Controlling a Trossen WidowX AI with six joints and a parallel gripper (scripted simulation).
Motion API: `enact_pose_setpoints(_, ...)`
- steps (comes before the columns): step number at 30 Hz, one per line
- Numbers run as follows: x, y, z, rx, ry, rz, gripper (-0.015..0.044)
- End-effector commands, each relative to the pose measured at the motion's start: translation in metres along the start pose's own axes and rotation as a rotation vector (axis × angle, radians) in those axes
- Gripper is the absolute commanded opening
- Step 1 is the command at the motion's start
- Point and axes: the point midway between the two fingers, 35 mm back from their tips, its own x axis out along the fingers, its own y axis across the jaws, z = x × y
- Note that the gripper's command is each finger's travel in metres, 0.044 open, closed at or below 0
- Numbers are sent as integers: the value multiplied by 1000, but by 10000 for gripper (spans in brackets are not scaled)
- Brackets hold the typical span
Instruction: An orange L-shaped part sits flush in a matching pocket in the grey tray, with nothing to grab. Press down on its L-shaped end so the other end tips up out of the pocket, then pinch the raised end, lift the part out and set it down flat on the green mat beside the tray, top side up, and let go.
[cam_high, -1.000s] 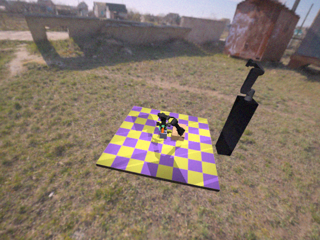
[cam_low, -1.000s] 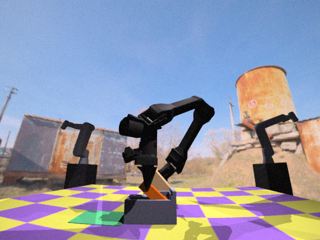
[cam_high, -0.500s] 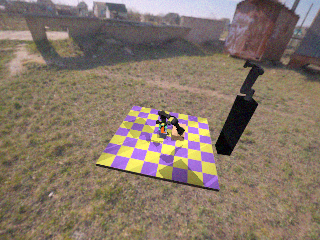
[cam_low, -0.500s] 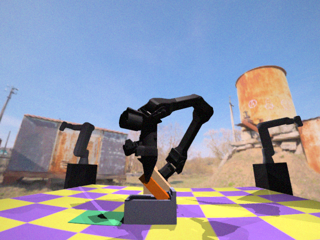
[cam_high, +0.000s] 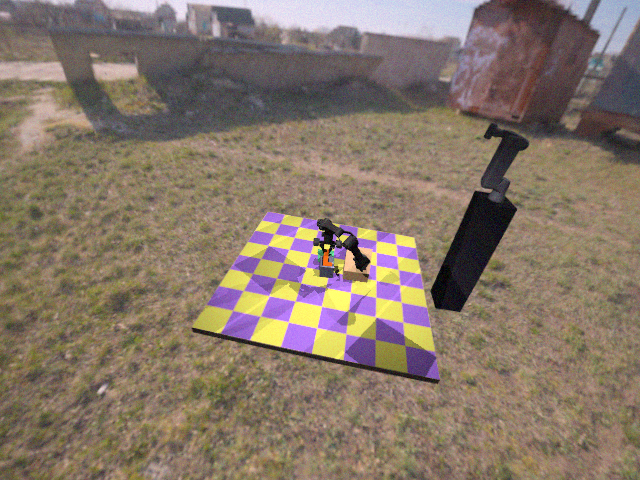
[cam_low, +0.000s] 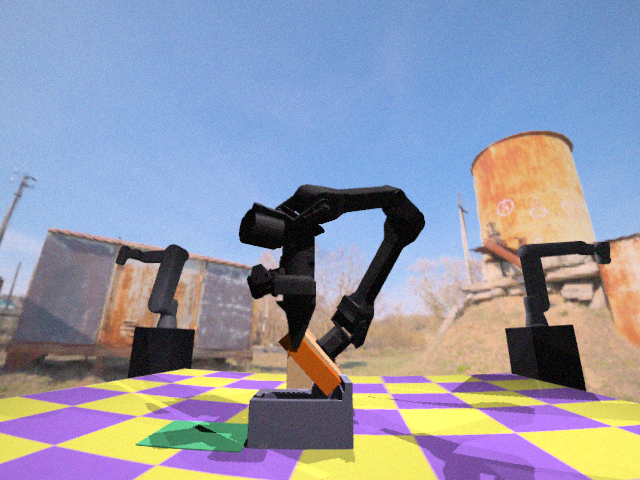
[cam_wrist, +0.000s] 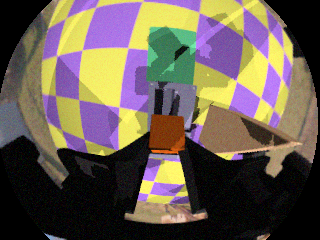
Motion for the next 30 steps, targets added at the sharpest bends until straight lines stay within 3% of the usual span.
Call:
enact_pose_setpoints(1,-7,0,0,-6,-3,-1,0)
enact_pose_setpoints(18,-22,0,1,-5,-4,-2,0)
enact_pose_setpoints(30,-19,-4,48,-6,-7,-1,0)
